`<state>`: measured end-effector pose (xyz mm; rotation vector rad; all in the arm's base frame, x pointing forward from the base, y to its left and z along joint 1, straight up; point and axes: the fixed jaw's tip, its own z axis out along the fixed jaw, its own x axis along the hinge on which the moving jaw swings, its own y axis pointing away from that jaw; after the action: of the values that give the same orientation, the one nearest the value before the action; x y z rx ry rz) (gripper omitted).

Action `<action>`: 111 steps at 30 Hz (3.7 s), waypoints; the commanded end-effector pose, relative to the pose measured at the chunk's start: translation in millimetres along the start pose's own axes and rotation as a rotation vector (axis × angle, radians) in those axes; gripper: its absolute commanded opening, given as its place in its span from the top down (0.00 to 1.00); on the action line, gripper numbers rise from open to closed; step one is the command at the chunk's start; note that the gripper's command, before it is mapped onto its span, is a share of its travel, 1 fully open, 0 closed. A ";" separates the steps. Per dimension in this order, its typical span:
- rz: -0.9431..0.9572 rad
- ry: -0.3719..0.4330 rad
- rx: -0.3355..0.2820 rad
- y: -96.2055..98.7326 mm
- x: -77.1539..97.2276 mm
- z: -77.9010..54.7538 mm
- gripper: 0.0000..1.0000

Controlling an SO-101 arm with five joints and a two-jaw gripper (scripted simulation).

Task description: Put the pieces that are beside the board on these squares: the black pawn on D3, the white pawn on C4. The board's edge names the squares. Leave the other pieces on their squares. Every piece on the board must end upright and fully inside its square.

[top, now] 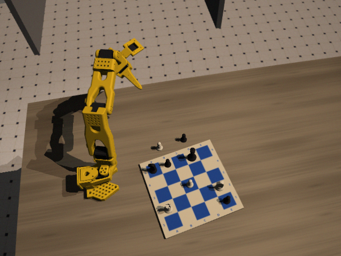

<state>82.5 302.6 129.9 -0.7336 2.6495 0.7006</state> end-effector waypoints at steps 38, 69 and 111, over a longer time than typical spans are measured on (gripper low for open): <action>0.001 -0.003 -0.004 0.5 -0.5 -1.6 0.00; 0.025 -0.143 0.059 -54.7 -34.5 -56.3 0.13; 0.092 -0.402 0.505 -200.7 29.0 -173.8 0.55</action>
<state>146.1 59.7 190.7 -0.3103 2.3599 0.1986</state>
